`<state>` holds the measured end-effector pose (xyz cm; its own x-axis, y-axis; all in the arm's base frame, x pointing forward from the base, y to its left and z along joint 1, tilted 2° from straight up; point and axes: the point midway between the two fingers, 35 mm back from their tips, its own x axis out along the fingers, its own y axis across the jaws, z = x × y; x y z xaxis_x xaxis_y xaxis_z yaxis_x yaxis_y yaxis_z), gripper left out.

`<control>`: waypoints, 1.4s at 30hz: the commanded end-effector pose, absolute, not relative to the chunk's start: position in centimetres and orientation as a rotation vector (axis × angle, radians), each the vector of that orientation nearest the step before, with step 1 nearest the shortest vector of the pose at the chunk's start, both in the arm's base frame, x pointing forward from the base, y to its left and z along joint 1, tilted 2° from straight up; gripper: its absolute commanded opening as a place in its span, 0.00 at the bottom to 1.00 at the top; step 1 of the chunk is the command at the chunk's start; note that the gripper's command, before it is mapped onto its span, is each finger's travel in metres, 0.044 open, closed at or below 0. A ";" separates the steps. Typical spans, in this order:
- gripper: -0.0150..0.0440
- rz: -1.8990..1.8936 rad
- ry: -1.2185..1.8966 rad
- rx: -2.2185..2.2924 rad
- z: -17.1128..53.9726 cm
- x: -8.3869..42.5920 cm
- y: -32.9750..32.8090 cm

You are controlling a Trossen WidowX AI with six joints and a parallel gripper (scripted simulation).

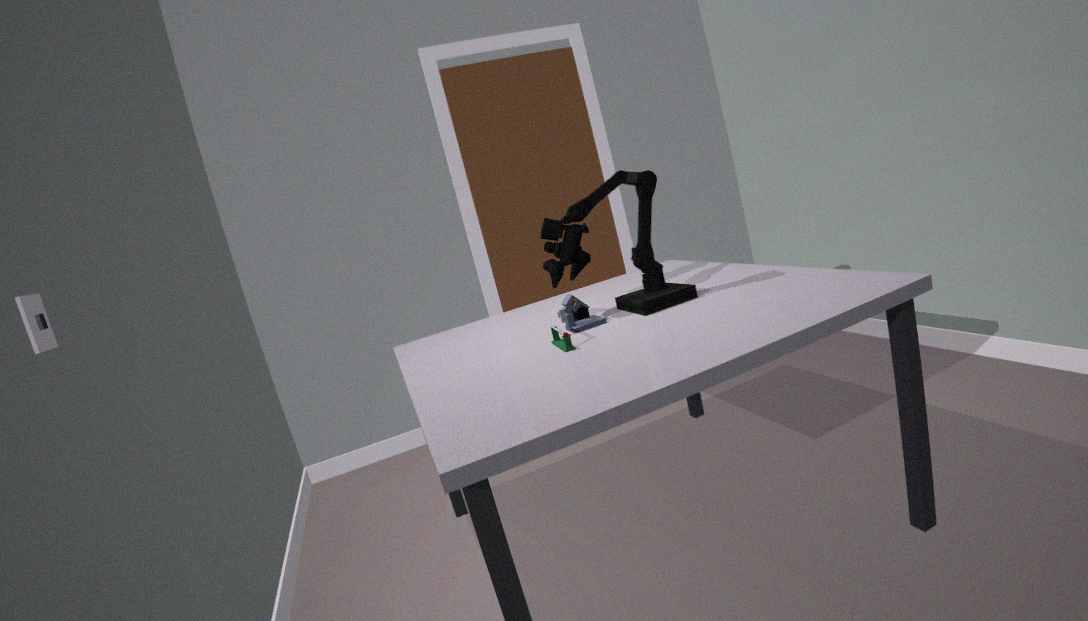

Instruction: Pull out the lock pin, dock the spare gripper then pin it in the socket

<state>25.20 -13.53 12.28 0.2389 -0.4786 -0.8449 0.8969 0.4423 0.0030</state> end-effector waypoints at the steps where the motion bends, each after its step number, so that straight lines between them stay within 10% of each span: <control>1: 1.00 -1.024 0.907 0.560 10.3 25.1 -13.6; 42: 1.00 -1.024 0.909 0.561 1.1 25.4 -14.0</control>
